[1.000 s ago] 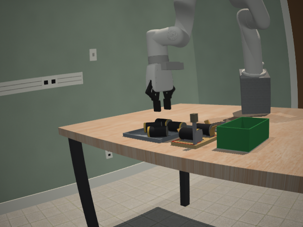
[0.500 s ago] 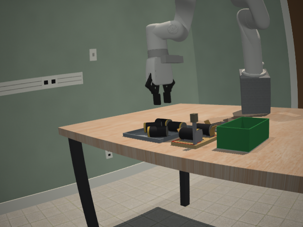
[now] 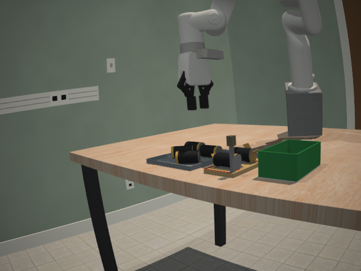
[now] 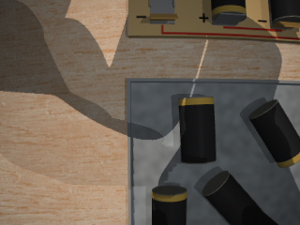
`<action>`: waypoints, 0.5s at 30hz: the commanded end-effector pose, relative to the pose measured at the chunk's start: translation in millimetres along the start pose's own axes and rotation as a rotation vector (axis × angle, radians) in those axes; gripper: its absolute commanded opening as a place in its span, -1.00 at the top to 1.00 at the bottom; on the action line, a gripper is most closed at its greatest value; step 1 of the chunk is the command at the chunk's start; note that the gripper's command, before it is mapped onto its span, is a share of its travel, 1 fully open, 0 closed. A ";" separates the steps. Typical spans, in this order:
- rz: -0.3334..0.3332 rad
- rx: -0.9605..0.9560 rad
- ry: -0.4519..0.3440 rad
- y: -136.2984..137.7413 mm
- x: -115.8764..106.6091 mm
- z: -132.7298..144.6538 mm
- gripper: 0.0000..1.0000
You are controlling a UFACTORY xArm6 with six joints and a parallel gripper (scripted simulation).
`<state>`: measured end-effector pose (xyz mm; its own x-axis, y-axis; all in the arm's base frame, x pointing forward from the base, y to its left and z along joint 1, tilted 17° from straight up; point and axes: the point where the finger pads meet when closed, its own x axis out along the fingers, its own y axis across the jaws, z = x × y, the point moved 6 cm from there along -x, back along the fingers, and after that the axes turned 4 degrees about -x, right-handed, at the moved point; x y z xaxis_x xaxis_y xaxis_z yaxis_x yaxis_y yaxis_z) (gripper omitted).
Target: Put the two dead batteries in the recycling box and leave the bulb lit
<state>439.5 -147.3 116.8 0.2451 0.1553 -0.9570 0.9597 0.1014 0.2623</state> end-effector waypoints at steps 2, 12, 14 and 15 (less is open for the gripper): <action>0.001 0.002 -0.007 20.3 -2.7 -49.2 -0.01; 0.000 -0.013 -0.007 21.4 -2.7 -52.1 -0.01; 0.000 -0.019 -0.007 21.4 -2.7 -52.1 -0.01; 0.000 -0.019 -0.007 21.4 -2.7 -52.1 -0.01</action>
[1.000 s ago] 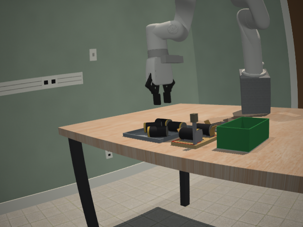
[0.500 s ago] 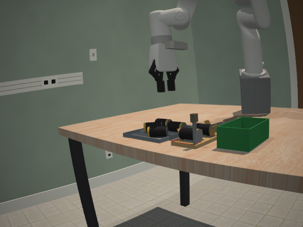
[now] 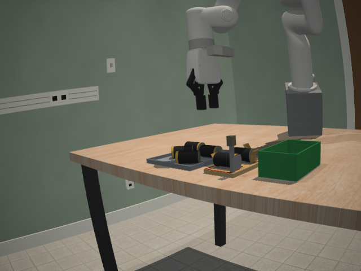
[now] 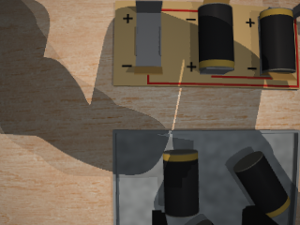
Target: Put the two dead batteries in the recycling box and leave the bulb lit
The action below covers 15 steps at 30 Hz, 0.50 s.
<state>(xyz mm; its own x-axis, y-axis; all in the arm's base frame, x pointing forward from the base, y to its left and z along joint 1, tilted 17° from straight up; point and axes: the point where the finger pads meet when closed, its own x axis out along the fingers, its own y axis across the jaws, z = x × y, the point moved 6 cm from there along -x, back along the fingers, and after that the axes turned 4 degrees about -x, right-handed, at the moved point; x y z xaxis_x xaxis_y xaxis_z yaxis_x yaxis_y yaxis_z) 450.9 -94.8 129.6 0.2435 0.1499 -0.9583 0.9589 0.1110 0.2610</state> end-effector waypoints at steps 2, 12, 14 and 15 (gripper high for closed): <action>0.003 -0.023 -0.002 1.7 -1.4 -0.4 -0.01; 0.003 -0.032 -0.002 1.7 -0.9 -0.4 -0.01; 0.003 -0.032 -0.002 1.7 7.2 -0.4 -0.01; 0.003 -0.032 -0.002 1.8 15.9 -0.4 -0.01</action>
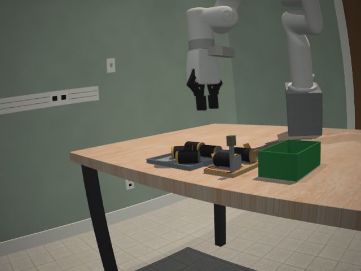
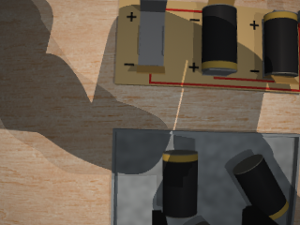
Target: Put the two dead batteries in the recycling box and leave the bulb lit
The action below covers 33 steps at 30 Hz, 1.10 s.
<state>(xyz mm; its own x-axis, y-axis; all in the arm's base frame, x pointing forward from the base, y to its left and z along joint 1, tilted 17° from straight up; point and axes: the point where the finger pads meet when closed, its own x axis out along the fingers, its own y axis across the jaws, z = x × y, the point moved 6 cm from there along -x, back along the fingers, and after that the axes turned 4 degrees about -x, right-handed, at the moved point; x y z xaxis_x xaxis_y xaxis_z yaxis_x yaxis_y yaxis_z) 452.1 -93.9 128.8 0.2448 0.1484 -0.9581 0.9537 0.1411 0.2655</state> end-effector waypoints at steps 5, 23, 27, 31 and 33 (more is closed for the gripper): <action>0.002 -0.001 -0.001 0.8 49.6 0.2 -0.01; 0.002 -0.001 -0.001 1.0 75.8 0.3 -0.01; 0.002 -0.001 -0.001 2.0 75.8 0.6 -0.01; 0.002 -0.001 -0.001 2.3 75.8 0.7 -0.01; 0.002 -0.001 -0.001 2.3 75.8 0.7 -0.01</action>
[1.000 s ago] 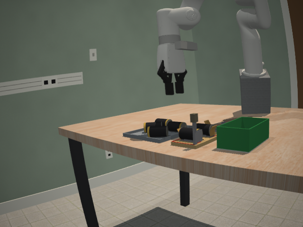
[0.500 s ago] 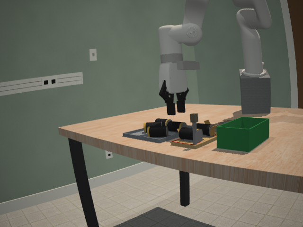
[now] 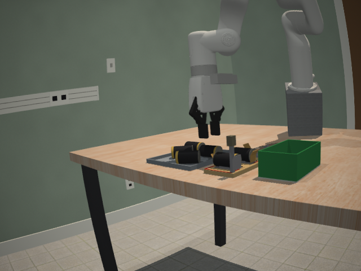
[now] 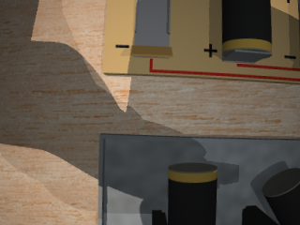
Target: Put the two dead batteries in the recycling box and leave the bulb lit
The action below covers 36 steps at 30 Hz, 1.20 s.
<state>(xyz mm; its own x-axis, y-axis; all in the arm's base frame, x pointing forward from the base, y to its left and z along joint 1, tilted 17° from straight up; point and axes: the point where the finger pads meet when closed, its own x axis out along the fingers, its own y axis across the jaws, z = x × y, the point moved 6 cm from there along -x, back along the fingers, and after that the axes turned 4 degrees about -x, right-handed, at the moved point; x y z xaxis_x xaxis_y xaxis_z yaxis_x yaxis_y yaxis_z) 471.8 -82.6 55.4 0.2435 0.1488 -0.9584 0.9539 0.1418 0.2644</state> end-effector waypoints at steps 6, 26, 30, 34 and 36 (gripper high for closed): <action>0.003 0.000 -0.001 1.4 -1.0 0.4 -0.01; 0.003 0.000 -0.001 1.5 34.0 0.5 -0.01; 0.003 0.000 -0.001 1.5 36.6 0.5 -0.01; 0.003 0.000 -0.001 1.5 42.7 0.5 -0.01; 0.003 0.000 -0.001 1.5 43.6 0.5 -0.01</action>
<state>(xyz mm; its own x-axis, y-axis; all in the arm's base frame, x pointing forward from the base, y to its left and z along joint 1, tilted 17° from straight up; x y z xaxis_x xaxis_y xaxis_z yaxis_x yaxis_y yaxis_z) 482.0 -76.6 16.4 0.2428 0.1484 -0.9587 0.9542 0.1418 0.2636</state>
